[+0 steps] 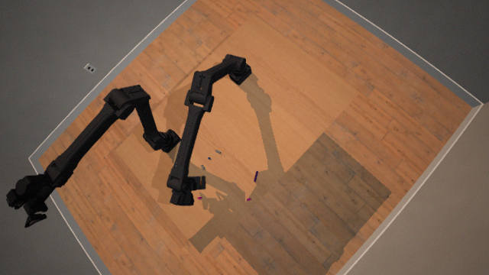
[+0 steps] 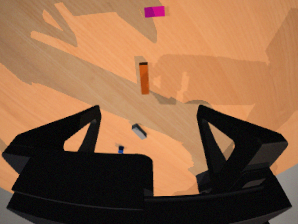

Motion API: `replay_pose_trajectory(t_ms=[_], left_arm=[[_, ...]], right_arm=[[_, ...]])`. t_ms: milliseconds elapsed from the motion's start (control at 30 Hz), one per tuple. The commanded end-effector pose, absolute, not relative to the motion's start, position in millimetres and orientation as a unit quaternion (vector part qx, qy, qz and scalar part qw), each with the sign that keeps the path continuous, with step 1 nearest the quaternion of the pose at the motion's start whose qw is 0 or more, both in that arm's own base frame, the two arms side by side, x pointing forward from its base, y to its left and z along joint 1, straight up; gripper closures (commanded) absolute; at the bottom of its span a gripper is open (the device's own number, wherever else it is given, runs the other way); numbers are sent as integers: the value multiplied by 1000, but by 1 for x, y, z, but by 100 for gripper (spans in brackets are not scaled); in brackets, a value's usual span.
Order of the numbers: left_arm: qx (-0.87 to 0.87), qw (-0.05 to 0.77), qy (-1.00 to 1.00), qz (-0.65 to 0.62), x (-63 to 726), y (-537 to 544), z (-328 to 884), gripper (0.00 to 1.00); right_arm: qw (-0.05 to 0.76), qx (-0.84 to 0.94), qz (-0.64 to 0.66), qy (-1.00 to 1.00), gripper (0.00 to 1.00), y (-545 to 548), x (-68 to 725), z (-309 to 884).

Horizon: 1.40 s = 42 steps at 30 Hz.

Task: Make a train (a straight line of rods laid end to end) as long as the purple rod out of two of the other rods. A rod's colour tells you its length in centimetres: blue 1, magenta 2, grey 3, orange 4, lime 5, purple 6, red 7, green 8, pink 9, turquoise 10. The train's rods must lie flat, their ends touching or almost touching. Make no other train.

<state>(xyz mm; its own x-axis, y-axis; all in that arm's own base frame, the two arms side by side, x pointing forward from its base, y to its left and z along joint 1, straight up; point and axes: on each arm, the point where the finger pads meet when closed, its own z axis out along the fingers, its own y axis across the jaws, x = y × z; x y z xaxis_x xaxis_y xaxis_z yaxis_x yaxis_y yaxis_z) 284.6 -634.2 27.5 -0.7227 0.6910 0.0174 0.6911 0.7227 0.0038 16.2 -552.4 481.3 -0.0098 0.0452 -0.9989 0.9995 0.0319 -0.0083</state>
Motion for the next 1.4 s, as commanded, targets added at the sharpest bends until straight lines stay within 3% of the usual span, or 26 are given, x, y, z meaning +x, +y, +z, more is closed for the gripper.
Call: replay_pose_trajectory(t_ms=[0,1367], left_arm=[[-340,-19,-940,16,302,-635,56,77],[-347,-18,-937,18,296,-648,49,77]], right_arm=[[504,496,-496,504,0,-545,9,501],[504,496,-496,504,0,-545,9,501]])
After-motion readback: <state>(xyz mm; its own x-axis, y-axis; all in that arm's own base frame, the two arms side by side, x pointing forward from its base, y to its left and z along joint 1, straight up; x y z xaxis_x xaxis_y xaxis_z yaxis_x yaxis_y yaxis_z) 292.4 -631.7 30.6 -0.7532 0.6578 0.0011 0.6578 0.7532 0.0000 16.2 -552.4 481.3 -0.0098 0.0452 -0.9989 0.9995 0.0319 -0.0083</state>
